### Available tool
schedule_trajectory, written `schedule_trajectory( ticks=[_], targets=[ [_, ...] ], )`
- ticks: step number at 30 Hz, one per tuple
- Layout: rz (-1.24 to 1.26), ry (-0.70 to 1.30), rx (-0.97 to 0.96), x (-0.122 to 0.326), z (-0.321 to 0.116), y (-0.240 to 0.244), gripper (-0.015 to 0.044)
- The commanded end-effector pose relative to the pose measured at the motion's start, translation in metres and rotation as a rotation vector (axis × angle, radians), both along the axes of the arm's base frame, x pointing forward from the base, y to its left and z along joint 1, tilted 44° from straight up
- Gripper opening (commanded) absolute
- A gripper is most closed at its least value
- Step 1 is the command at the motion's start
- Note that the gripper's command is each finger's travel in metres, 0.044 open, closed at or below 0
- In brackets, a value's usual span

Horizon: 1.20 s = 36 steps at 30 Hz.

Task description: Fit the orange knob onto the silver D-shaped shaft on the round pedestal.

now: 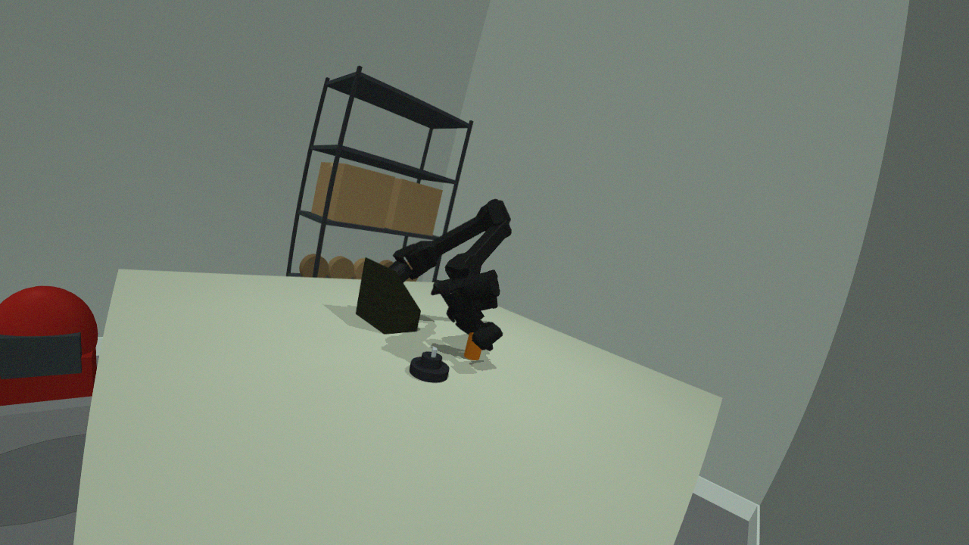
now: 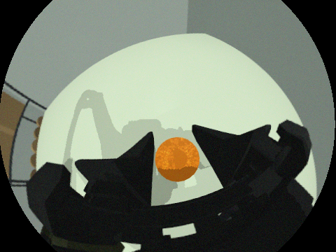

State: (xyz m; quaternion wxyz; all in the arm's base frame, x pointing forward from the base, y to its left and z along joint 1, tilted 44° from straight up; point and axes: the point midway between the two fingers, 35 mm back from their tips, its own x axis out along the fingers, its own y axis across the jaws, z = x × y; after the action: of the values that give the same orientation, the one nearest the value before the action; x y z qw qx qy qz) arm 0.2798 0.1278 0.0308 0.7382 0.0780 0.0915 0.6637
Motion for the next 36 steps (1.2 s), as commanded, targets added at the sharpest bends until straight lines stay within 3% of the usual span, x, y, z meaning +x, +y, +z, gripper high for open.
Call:
schedule_trajectory(
  ticks=[1, 16, 23, 36],
  targets=[
    [-0.001, -0.004, -0.001, 0.000, 0.000, 0.000, 0.0260],
    [-0.001, -0.004, -0.001, 0.000, 0.000, 0.000, 0.0260],
    [-0.001, -0.004, -0.001, 0.000, 0.000, 0.000, 0.0440],
    [-0.055, 0.008, -0.055, 0.007, -0.010, -0.013, 0.0440]
  ],
)
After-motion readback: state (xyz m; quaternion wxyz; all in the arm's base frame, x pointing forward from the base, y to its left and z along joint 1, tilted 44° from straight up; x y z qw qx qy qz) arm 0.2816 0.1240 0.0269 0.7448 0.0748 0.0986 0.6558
